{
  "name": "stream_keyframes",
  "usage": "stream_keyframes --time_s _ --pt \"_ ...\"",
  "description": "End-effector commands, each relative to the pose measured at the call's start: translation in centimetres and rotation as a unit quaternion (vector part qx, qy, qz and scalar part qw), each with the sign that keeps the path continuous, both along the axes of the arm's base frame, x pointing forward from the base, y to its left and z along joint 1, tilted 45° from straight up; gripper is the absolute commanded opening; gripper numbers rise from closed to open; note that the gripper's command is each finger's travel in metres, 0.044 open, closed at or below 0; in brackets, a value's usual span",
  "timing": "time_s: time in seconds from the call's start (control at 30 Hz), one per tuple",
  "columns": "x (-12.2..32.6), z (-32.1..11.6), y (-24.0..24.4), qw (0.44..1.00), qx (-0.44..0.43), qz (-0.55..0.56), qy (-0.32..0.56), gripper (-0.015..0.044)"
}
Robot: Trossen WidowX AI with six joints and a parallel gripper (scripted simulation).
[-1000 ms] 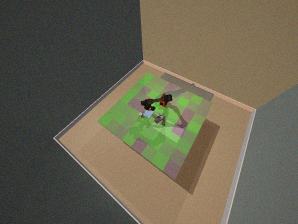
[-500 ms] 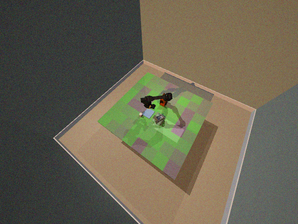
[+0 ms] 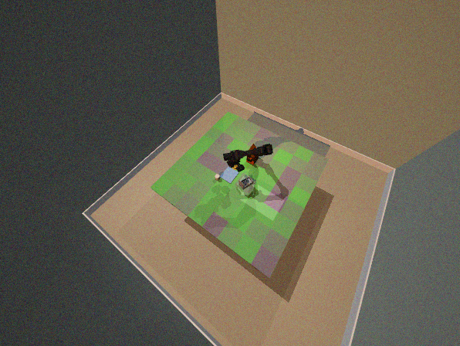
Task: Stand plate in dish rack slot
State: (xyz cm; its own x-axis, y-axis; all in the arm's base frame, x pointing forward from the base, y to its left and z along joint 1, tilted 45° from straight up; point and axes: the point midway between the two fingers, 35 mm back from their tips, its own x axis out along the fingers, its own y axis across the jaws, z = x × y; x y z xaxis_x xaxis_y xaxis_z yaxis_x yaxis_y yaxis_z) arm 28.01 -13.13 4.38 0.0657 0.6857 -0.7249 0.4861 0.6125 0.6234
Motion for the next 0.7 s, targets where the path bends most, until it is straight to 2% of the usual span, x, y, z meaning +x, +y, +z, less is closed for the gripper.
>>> stream_keyframes --time_s 0.0,0.33,0.67 --pt "-0.4 1.9 1.4 0.997 0.006 -0.059 0.050 0.0000" --pt "-1.7 4.9 4.5 0.969 0.018 -0.181 0.167 0.0000" --pt "-3.4 7.5 7.6 0.913 0.030 -0.297 0.279 0.0000"
